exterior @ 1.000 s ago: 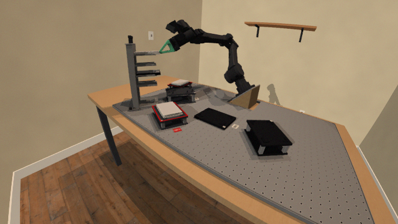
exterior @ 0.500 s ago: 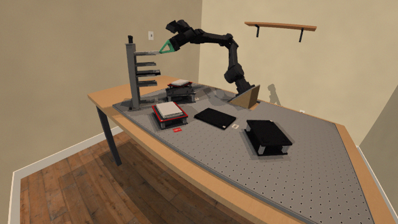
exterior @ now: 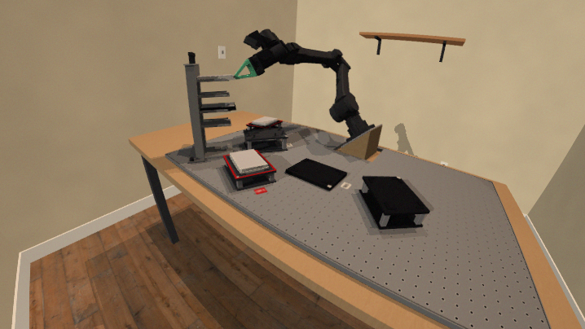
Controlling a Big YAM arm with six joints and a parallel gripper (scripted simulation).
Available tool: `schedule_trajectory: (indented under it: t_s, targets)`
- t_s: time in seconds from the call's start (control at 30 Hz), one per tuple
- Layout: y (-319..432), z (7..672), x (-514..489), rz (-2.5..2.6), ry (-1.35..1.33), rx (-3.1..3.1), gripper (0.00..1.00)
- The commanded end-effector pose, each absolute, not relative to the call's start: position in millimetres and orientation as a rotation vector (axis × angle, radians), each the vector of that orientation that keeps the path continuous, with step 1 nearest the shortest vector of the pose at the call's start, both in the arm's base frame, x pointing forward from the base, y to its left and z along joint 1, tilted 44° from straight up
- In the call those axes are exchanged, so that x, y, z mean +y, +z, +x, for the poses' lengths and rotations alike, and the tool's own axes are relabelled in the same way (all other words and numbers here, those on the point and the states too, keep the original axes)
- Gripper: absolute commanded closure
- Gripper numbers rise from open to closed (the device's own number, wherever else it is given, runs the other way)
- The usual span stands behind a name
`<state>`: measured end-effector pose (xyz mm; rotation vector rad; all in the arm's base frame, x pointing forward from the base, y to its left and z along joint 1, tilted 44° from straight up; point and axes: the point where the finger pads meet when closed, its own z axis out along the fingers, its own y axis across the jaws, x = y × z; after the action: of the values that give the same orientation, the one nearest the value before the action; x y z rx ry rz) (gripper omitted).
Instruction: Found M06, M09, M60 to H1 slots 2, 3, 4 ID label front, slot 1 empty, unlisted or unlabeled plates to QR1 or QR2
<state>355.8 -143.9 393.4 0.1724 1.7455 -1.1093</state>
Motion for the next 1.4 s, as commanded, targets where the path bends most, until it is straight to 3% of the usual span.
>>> schedule_trajectory:
  t_s: [0.0,1.37]
  targets:
    - [397.8,351.9,-137.5,0.165,-1.099,1.736,1.0]
    - [376.7,304.5,-111.4,0.174,-1.091,1.736,1.0]
